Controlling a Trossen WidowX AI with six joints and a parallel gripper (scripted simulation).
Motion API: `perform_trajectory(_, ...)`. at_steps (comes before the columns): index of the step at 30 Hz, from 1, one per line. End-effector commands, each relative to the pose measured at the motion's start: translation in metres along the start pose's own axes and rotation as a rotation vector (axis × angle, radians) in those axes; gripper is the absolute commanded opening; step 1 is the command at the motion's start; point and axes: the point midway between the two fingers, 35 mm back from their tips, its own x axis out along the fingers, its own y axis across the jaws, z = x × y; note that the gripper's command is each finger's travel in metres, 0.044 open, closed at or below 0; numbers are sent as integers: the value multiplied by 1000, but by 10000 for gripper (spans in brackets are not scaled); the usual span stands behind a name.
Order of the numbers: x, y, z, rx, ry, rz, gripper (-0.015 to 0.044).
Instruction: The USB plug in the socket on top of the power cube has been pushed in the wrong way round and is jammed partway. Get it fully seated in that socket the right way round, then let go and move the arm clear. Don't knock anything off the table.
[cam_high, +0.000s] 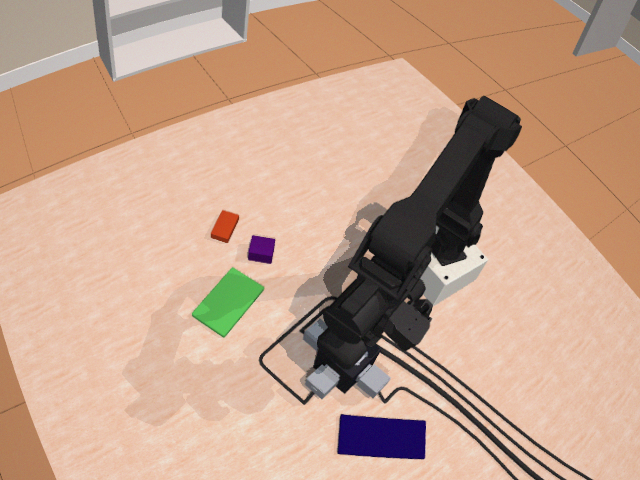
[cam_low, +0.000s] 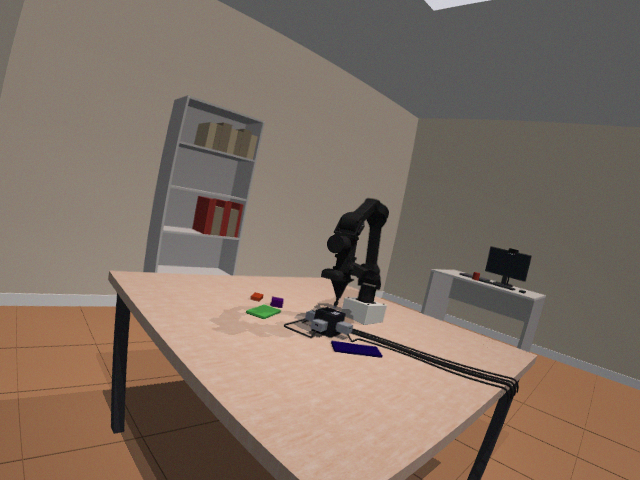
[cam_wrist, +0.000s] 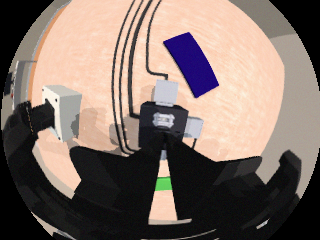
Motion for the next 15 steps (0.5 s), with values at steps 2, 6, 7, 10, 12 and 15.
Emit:
perform_trajectory(2, 1, 0, 1, -4, -8, -2, 0)
perform_trajectory(6, 1, 0, 1, -4, -11, -2, 0)
perform_trajectory(7, 1, -1, 1, -4, -12, -2, 0)
perform_trajectory(10, 2, -1, 1, -4, -15, -2, 0)
perform_trajectory(12, 2, -1, 1, -4, -17, -2, 0)
perform_trajectory(15, 2, -1, 2, -5, -19, -2, 0)
